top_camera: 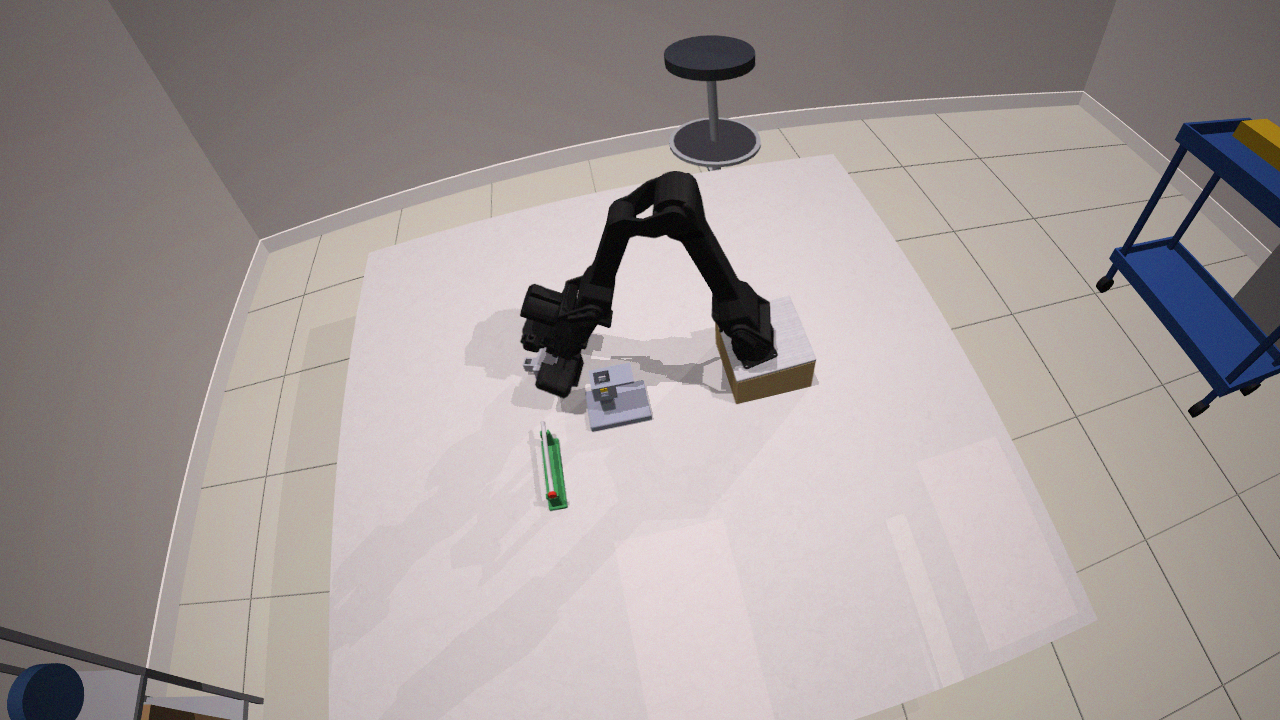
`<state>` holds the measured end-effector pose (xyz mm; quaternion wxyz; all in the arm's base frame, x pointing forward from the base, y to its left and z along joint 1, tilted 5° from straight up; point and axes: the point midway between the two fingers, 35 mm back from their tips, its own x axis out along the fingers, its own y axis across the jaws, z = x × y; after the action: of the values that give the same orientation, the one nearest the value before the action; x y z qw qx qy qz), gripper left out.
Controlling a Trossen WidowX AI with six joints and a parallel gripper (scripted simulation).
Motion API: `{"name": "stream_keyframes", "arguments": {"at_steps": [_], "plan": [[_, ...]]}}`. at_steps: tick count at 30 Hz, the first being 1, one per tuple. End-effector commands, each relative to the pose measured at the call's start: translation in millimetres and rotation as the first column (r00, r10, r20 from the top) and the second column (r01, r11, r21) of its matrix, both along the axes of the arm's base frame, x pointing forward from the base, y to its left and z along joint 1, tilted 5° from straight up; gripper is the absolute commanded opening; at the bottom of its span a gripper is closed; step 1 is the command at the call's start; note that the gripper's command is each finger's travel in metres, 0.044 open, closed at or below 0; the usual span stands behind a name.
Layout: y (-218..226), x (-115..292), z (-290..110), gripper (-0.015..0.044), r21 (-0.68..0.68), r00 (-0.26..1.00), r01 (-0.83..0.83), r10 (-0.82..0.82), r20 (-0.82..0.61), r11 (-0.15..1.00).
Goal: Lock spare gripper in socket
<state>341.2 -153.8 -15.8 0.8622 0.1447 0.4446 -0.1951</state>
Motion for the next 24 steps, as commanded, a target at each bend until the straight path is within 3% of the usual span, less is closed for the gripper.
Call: {"name": "stream_keyframes", "arguments": {"at_steps": [1, 5, 24], "plan": [[0.1, -0.4, 2.4, 0.0105, 0.002, 1.0, 0.004, -0.004, -0.002, 1.0], [-1.9, 1.2, 16.7, 0.0, 0.002, 1.0, 0.004, -0.004, -0.002, 1.0], [-4.9, -7.2, 102.8, 0.0, 0.001, 1.0, 0.004, -0.004, -0.001, 1.0]]}}
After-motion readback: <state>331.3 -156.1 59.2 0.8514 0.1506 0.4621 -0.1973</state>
